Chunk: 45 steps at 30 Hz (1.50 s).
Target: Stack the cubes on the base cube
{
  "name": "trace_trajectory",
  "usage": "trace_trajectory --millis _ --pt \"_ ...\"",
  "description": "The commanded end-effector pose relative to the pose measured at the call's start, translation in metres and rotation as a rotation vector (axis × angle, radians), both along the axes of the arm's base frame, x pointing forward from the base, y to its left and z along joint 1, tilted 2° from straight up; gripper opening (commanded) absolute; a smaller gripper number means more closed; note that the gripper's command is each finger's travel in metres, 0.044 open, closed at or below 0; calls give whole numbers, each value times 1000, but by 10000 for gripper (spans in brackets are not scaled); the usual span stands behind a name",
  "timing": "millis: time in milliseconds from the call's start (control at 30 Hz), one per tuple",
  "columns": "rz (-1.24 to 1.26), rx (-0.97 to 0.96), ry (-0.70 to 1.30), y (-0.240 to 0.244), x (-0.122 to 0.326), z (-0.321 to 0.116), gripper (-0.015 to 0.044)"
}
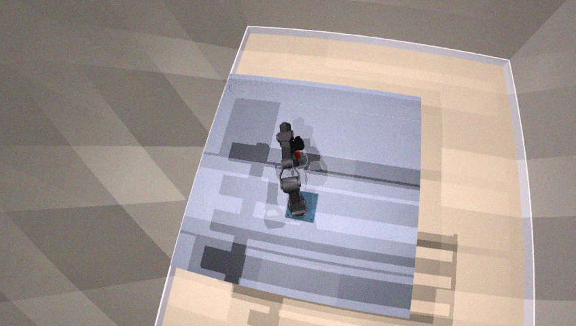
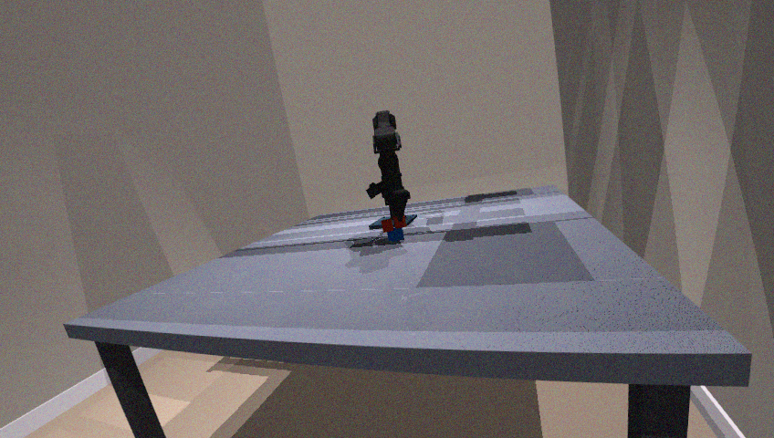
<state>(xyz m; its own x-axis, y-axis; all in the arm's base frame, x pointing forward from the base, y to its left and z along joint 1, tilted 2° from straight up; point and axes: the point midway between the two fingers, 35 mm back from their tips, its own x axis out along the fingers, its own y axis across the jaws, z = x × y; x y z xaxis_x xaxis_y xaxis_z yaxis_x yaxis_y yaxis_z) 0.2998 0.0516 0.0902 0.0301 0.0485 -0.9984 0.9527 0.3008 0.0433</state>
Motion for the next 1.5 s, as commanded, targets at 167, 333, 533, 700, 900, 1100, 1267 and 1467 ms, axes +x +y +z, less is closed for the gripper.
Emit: trace_trajectory --millis 167,333,533,700,900,1100,1267,1467 --pt "3 -5 7 -1 -1 -3 105" --pt "3 -5 7 -1 -1 -3 105" --pt "3 -5 7 -1 -1 -3 105" --pt "3 -5 7 -1 -1 -3 105" --pt "3 -5 7 -1 -1 -3 205" --pt "3 -4 6 -1 -1 0 205" --pt "0 0 2 0 -1 9 205" --pt "0 0 2 -1 -1 16 205"
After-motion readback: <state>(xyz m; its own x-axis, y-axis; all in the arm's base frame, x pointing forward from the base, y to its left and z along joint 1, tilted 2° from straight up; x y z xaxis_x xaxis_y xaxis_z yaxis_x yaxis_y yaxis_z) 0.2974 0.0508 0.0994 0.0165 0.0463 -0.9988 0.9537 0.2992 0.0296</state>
